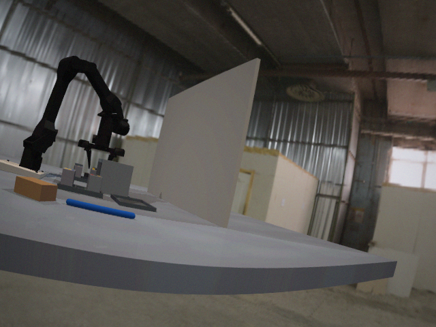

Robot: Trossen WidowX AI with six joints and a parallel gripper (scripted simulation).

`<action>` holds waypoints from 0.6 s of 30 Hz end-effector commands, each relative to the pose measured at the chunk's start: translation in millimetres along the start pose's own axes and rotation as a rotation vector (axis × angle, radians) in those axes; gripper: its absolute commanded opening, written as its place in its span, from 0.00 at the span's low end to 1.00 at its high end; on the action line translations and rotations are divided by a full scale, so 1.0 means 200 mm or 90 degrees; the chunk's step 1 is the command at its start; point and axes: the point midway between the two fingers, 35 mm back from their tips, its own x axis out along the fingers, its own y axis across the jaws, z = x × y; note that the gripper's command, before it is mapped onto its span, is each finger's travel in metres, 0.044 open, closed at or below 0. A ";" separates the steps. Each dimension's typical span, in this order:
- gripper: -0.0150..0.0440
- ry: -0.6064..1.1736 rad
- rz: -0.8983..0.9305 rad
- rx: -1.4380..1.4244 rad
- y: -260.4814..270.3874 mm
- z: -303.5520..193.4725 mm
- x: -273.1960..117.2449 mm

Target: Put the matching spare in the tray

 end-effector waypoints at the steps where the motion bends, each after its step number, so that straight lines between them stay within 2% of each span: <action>1: 0.76 0.007 0.007 -0.003 0.01 -0.01 0.06; 18: 0.76 0.007 0.007 -0.003 0.02 -0.03 0.18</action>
